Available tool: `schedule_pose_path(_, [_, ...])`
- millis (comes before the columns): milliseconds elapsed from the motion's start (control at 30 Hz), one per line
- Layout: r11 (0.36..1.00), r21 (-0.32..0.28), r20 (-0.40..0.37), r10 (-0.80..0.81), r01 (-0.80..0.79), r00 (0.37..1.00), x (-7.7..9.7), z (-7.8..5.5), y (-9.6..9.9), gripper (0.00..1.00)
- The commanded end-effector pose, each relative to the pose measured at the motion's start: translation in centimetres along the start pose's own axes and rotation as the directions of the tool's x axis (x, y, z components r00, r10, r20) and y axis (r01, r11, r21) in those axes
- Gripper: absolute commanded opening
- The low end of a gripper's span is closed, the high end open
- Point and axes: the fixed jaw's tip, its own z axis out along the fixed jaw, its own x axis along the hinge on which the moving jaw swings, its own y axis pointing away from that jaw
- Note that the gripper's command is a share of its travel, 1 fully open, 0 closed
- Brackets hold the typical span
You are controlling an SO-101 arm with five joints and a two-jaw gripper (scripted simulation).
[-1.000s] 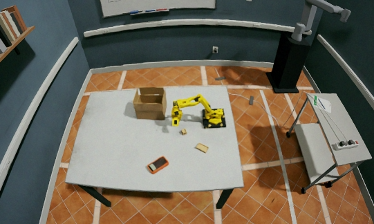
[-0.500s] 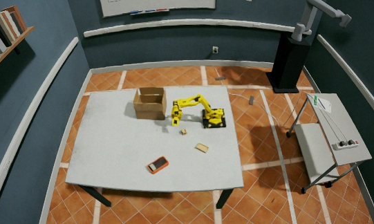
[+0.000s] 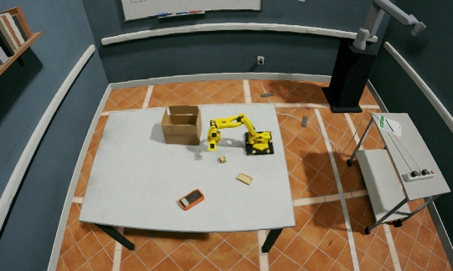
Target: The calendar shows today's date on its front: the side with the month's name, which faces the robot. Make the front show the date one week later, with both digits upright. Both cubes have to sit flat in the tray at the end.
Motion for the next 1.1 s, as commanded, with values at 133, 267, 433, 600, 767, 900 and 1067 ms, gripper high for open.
schedule_pose_path(133, [1.0, 0.026, 0.009, -0.004, 0.004, 1.0, 0.1, -0.7, -0.2, 0.0])
schedule_pose_path(267, [0.998, 0.026, 0.009, -0.049, 0.049, 0.999, -0.9, -0.7, 0.1, 0.0])
schedule_pose_path(433, [0.983, 0.026, 0.008, -0.181, 0.181, 0.983, -3.8, -0.7, 1.4, 0.0])
schedule_pose_path(600, [0.959, 0.026, 0.008, -0.284, 0.283, 0.959, -5.9, -0.7, 2.7, 0.0])
schedule_pose_path(767, [0.898, 0.026, 0.007, -0.439, 0.439, 0.898, -9.0, -0.7, 5.2, 0.0])
schedule_pose_path(900, [0.856, 0.026, 0.006, -0.516, 0.516, 0.856, -10.4, -0.7, 6.6, 0.0])
schedule_pose_path(1067, [0.838, 0.026, 0.006, -0.545, 0.544, 0.839, -10.9, -0.7, 7.2, 0.0])
